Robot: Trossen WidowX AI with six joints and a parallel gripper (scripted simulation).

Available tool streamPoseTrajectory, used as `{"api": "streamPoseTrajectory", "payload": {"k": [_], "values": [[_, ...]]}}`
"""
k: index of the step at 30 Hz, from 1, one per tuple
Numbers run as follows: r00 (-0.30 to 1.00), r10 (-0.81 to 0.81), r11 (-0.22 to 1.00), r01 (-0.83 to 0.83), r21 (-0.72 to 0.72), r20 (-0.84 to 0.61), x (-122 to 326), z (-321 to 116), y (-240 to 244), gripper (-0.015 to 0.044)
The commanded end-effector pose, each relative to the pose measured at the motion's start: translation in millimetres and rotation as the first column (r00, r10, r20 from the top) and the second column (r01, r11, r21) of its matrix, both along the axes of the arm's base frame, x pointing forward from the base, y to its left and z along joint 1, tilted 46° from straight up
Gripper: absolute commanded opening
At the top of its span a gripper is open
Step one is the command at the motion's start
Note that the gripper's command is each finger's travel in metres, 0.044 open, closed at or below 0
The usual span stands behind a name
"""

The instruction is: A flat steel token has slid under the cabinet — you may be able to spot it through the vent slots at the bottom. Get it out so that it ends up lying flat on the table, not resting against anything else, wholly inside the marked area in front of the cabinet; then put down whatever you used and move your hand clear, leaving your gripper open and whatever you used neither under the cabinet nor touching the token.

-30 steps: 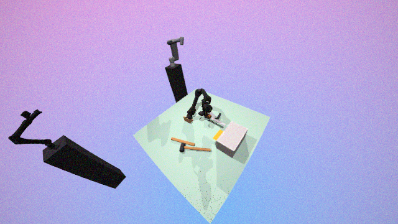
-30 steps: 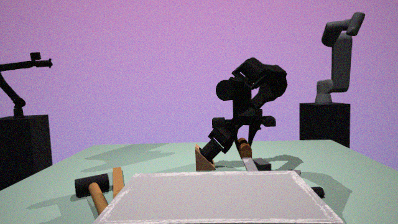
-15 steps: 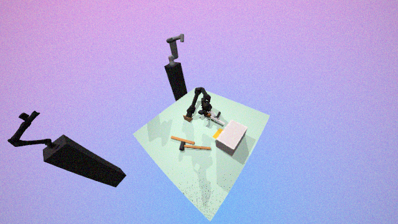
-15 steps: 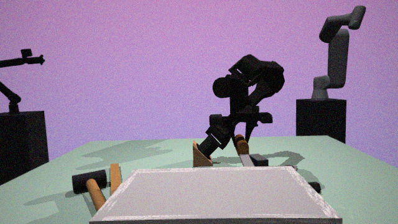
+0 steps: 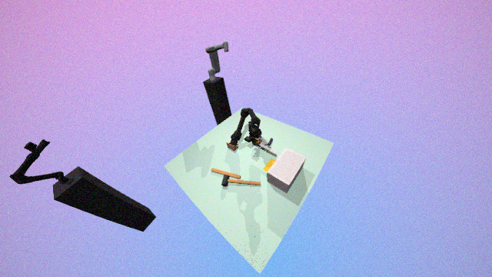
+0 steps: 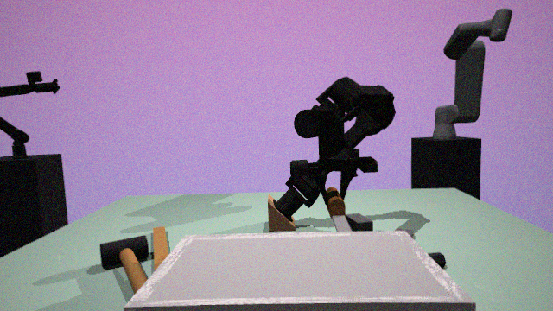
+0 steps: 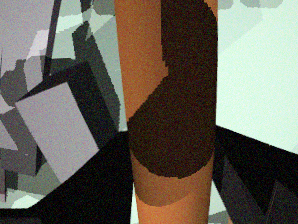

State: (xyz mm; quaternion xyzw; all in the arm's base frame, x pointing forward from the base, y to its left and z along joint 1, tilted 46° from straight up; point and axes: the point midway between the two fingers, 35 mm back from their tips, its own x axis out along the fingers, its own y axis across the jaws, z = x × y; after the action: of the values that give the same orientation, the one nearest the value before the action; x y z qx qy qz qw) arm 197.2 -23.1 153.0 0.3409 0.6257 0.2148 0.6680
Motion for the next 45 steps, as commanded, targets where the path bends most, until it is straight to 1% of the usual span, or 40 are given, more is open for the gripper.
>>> {"api": "streamPoseTrajectory", "payload": {"k": [1, 45], "values": [[1.0, -0.003, 1.0, 0.003, 0.001, 0.011, 0.8, 0.9, -0.9, 0.0], [1.0, 0.016, 1.0, -0.016, 0.024, -0.003, -7.0, -6.4, 4.7, 0.0]]}}
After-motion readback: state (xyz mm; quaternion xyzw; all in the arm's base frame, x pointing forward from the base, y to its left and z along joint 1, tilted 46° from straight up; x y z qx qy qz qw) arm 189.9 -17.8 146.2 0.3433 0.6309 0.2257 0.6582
